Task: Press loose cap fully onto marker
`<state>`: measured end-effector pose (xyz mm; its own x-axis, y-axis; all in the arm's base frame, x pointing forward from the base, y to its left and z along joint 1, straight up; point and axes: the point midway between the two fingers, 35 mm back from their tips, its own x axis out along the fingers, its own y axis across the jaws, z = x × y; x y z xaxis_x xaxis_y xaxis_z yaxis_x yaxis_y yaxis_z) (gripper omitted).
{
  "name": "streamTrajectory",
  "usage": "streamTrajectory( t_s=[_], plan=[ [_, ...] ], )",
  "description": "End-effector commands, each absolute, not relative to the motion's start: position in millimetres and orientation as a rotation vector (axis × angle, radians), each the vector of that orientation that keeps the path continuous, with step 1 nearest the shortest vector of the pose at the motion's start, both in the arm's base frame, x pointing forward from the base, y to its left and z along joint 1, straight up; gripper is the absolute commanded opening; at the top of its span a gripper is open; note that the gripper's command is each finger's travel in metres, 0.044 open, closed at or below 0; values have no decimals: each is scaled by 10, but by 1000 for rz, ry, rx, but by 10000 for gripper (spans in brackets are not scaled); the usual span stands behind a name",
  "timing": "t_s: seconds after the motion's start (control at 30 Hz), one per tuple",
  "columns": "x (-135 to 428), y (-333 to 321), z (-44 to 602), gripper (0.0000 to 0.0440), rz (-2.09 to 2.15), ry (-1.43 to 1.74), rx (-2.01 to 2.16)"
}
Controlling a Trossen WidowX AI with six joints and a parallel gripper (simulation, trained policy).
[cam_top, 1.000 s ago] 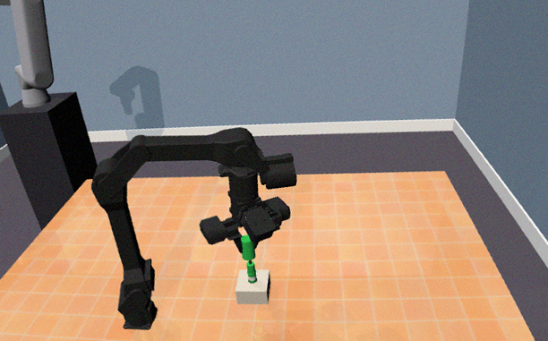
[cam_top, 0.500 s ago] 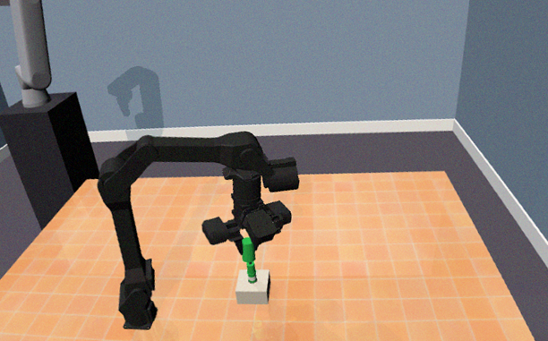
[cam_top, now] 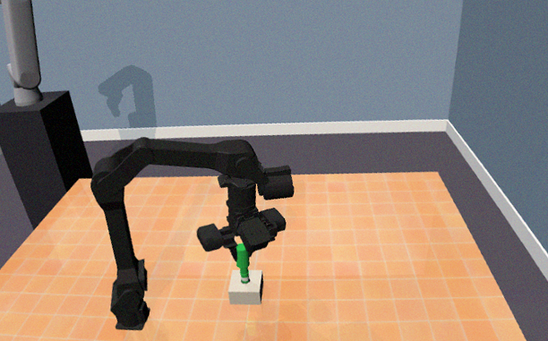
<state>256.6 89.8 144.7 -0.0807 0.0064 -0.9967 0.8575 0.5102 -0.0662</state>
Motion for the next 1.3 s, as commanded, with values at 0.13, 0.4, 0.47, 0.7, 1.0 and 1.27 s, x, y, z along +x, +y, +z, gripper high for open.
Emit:
streamTrajectory(
  t_s=[0.13,0.4,0.47,0.7,1.0,1.27],
  plan=[
    [2549,889,1187,0,-863,1528,765],
    [2553,863,1061,32,-857,1529,747],
    [2513,849,1028,63,-867,1541,737],
    [2440,833,1000,104,-882,1565,727],
    [2484,799,967,119,-863,1542,707],
    [2518,770,945,132,-844,1520,690]
  ],
)
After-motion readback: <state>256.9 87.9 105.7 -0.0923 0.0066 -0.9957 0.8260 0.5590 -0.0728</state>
